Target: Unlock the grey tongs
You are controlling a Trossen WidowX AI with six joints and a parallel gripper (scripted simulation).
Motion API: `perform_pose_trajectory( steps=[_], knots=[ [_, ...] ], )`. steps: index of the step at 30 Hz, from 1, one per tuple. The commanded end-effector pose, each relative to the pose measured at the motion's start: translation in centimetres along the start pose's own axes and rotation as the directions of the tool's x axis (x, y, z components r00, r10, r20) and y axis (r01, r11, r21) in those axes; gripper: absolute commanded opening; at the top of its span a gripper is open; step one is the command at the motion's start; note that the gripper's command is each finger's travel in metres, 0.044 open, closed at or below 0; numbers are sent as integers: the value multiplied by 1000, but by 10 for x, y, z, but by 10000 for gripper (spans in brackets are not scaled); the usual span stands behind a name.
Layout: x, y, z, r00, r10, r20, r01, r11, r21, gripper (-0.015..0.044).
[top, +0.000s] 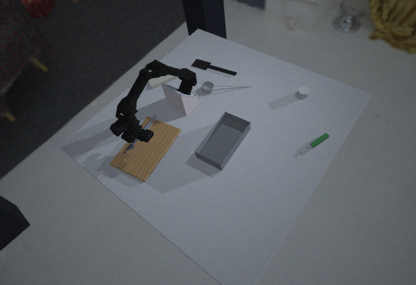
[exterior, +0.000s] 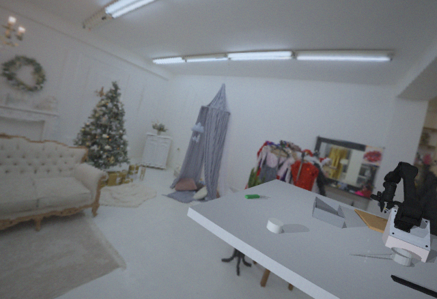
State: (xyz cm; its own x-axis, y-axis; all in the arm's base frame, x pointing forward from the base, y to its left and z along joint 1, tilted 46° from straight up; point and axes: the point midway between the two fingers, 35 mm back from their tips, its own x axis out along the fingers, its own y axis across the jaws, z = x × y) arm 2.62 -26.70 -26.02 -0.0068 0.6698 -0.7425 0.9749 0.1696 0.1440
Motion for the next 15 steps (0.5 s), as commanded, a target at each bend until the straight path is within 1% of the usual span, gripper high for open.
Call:
perform_pose_trajectory(
  steps=[1, 15],
  knots=[
    [7, 0, -2, 1000, 1, -2, -1, 1000, 3, -150],
    [30, 1, -6, 1000, 0, 7, 0, 1000, 3, -150]
  ],
)
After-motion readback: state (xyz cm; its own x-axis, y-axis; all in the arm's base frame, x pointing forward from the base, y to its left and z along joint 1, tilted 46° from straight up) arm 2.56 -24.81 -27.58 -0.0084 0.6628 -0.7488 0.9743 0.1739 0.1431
